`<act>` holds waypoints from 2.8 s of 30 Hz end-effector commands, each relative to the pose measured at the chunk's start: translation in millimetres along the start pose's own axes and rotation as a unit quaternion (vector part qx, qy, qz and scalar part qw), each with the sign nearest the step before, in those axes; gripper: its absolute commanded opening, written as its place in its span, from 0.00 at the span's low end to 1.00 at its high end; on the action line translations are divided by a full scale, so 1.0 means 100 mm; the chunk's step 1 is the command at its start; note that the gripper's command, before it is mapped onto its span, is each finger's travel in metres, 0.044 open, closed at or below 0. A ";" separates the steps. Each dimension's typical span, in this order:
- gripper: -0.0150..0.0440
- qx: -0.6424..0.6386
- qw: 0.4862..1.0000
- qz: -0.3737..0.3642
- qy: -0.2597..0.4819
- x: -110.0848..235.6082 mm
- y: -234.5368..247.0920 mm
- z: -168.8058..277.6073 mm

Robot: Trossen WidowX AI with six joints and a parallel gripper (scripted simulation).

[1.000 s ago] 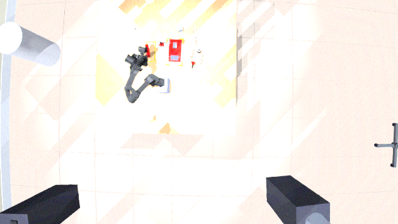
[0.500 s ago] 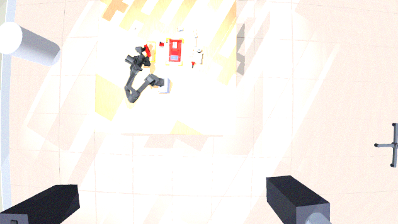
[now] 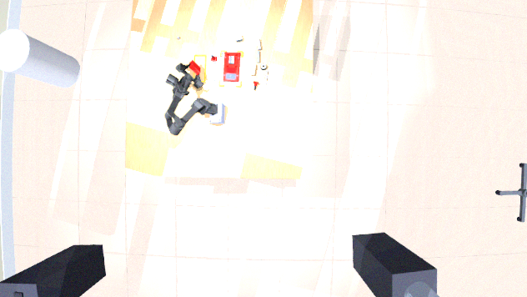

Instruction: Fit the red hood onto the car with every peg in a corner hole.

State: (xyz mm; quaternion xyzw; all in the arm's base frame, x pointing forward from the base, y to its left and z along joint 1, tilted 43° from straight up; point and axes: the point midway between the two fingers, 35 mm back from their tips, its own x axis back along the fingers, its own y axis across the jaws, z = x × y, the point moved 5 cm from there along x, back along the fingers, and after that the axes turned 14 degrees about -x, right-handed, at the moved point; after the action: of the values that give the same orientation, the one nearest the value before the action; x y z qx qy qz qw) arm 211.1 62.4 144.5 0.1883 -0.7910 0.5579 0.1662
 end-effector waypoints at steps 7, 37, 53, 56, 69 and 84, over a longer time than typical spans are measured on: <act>0.25 0.166 0.986 -0.004 0.003 -0.05 0.14 -0.06; 0.83 0.319 0.948 0.003 0.007 -0.07 0.31 -0.17; 1.00 0.355 0.935 -0.006 0.004 0.44 0.14 -0.28; 1.00 0.371 0.928 -0.007 0.003 0.69 0.07 -0.24; 1.00 0.385 0.923 -0.009 0.002 0.82 0.04 -0.19; 0.91 0.301 0.951 -0.067 0.006 0.75 0.04 -0.20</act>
State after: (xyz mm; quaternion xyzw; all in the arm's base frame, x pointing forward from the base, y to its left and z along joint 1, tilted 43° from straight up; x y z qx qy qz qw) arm 140.1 73.1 185.6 0.2576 -0.5379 0.7958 0.1048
